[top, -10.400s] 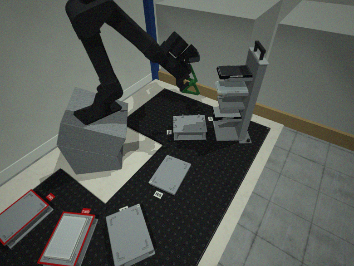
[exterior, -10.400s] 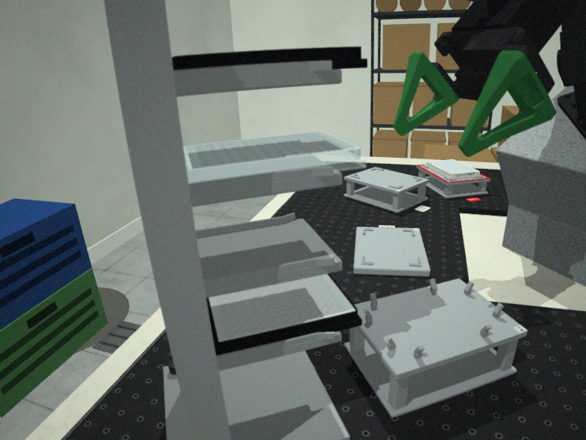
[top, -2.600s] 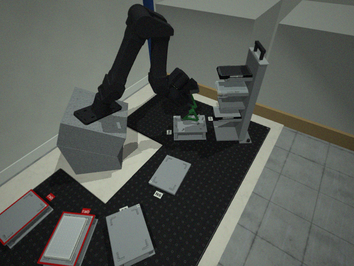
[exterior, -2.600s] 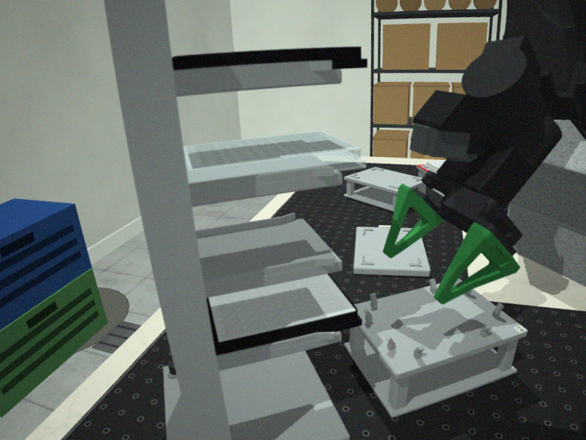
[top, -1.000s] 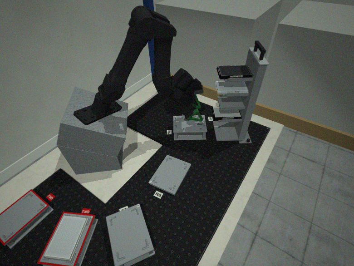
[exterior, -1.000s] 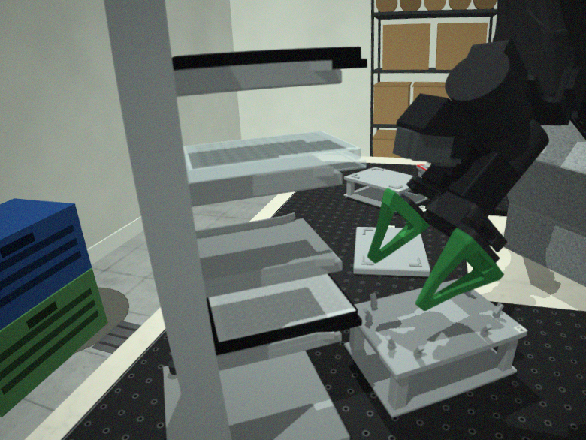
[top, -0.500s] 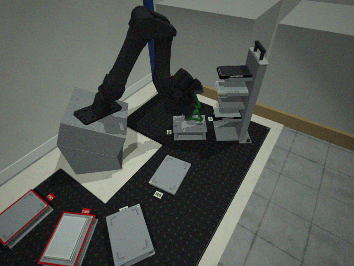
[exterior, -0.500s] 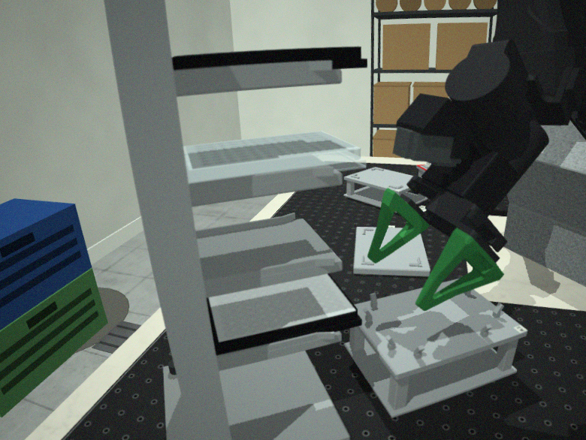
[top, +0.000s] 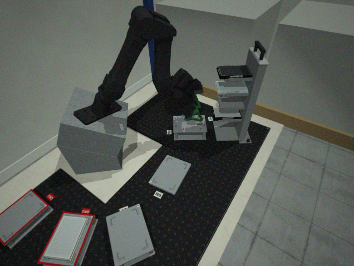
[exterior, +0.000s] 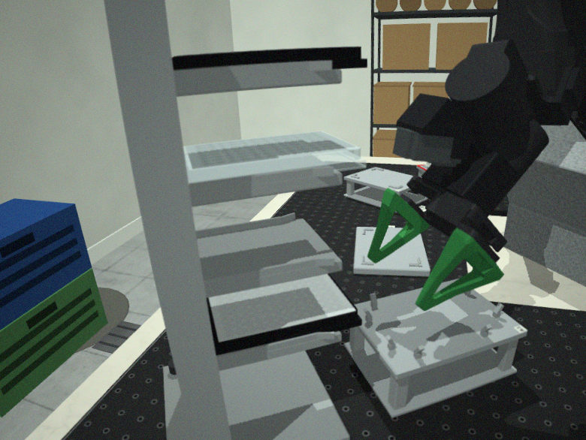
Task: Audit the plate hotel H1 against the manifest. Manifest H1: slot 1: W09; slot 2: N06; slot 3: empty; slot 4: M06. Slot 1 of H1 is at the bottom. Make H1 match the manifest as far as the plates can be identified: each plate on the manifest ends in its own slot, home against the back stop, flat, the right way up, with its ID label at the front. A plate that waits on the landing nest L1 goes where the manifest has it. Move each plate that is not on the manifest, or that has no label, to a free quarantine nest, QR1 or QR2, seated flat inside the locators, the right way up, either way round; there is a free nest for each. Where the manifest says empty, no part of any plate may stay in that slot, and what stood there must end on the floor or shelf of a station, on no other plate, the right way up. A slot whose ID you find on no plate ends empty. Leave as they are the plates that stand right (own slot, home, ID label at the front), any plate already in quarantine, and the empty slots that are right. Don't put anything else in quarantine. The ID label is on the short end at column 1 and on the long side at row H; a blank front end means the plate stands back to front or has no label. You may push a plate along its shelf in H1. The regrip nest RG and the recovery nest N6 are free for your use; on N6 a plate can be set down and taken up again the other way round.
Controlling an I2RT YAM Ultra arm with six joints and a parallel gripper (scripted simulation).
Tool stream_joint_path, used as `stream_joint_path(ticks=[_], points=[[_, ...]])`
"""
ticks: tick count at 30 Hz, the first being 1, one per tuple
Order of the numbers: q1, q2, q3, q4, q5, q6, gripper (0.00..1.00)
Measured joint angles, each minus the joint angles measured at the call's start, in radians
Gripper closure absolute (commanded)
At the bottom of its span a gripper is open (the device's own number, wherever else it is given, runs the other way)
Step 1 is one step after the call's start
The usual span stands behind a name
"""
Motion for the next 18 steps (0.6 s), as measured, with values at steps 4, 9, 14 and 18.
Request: stream_joint_path(ticks=[4, 9, 14, 18], points=[[0.003, 0.000, 0.000, 0.000, -0.001, 0.000, 0.00], [0.011, -0.001, -0.003, 0.008, 0.000, 0.000, 0.00], [0.022, -0.009, -0.039, 0.027, 0.007, 0.004, 0.00], [0.031, -0.011, -0.066, 0.042, 0.015, 0.007, 0.00]])
